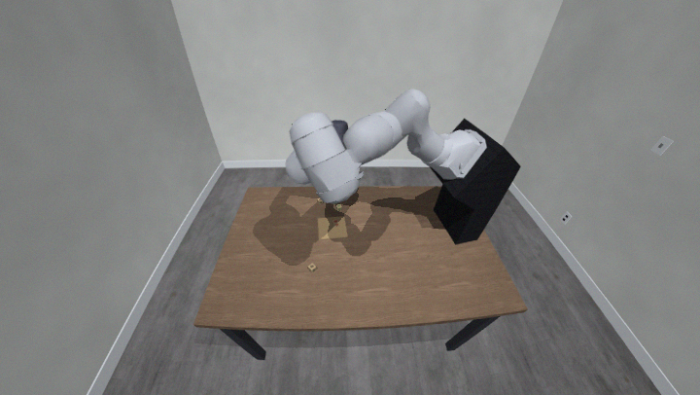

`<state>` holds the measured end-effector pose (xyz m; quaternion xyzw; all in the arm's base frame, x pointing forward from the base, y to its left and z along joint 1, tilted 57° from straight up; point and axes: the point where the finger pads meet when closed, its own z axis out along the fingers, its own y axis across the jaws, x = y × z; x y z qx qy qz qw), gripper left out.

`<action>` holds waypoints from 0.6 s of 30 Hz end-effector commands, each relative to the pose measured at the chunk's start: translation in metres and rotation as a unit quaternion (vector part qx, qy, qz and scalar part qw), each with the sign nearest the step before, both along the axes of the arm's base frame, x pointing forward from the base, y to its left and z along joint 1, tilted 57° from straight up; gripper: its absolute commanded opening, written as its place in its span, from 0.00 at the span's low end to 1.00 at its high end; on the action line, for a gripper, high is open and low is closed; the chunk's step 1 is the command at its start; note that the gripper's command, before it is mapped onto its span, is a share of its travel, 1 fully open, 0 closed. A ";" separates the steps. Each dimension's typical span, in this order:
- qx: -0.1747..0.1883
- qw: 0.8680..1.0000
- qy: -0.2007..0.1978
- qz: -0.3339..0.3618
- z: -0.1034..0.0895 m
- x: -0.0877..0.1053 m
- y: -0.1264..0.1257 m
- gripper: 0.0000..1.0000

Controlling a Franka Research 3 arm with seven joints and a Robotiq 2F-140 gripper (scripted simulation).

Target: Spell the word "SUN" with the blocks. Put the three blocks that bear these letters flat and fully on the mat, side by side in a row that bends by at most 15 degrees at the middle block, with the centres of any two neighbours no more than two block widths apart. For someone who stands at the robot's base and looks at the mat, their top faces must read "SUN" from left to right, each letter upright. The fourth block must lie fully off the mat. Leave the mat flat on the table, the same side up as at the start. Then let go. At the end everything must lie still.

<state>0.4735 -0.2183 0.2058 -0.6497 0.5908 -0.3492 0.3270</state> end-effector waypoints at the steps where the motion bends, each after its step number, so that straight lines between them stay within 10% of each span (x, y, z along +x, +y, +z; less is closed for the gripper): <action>1: -0.002 1.000 -0.001 0.002 0.000 0.001 0.000 0.37; 18: -0.002 1.000 -0.001 0.002 -0.005 0.009 0.000 0.37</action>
